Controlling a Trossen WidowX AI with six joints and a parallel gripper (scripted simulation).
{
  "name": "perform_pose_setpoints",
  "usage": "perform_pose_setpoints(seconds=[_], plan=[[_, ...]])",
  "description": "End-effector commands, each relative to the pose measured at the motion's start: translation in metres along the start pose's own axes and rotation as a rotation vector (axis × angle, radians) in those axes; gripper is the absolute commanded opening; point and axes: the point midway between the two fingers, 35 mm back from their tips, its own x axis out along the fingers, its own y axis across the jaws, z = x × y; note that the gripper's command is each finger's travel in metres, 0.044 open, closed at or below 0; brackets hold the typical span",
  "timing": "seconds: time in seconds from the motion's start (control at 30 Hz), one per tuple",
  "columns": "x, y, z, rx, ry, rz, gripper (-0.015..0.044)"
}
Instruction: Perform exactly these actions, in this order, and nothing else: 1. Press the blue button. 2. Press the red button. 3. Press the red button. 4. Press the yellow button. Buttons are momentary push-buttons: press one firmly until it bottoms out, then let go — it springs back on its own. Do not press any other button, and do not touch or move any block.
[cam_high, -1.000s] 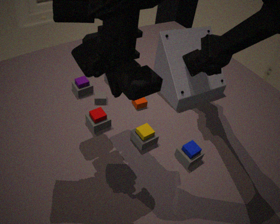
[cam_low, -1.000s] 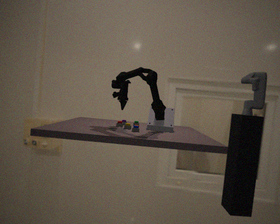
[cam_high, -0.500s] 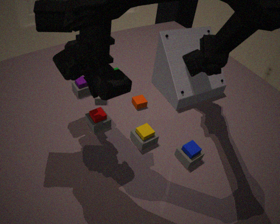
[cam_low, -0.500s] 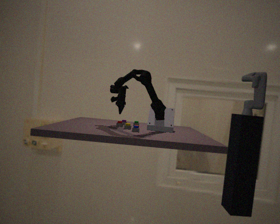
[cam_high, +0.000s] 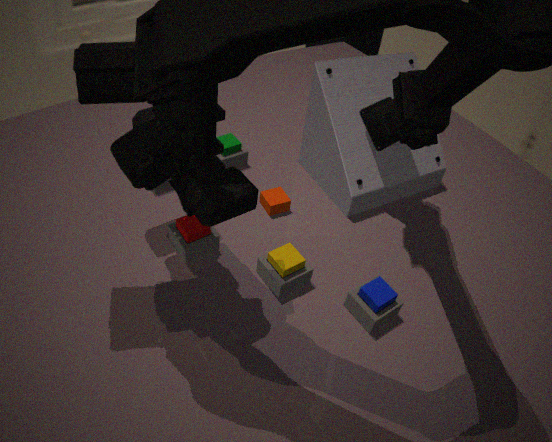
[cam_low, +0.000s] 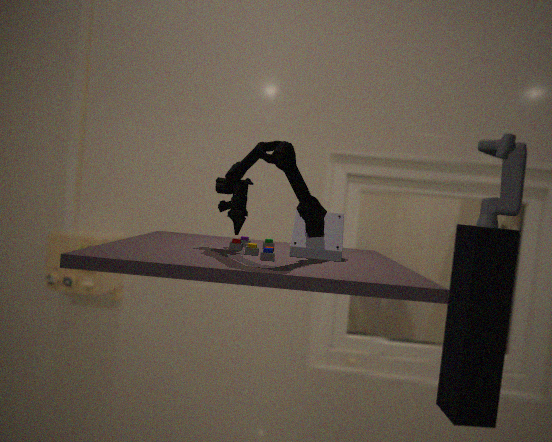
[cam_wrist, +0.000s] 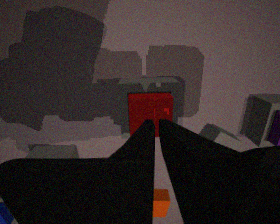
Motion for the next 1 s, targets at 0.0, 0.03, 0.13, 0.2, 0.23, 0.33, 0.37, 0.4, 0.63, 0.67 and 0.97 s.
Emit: perform_pose_setpoints(seconds=[0.0,0.03,0.13,0.2,0.23,0.33,0.37,0.4,0.63,0.67,0.97], plan=[[0.009,0.0,-0.002,0.008,0.005,0.006,0.002],[0.011,0.0,-0.002,0.008,0.005,0.006,0.002],[0.016,0.001,-0.003,0.008,0.005,0.006,0.002],[0.019,0.001,-0.003,0.007,0.005,0.006,0.002],[0.021,0.001,-0.003,0.007,0.005,0.006,0.002],[0.025,0.001,-0.003,0.007,0.005,0.007,0.002],[0.027,0.001,-0.003,0.007,0.005,0.007,0.002],[0.027,0.001,-0.003,0.007,0.005,0.007,0.002],[0.028,0.001,-0.003,0.007,0.005,0.007,0.002],[0.028,0.001,-0.003,0.007,0.005,0.007,0.002],[0.028,0.001,-0.003,0.007,0.005,0.007,0.002]])
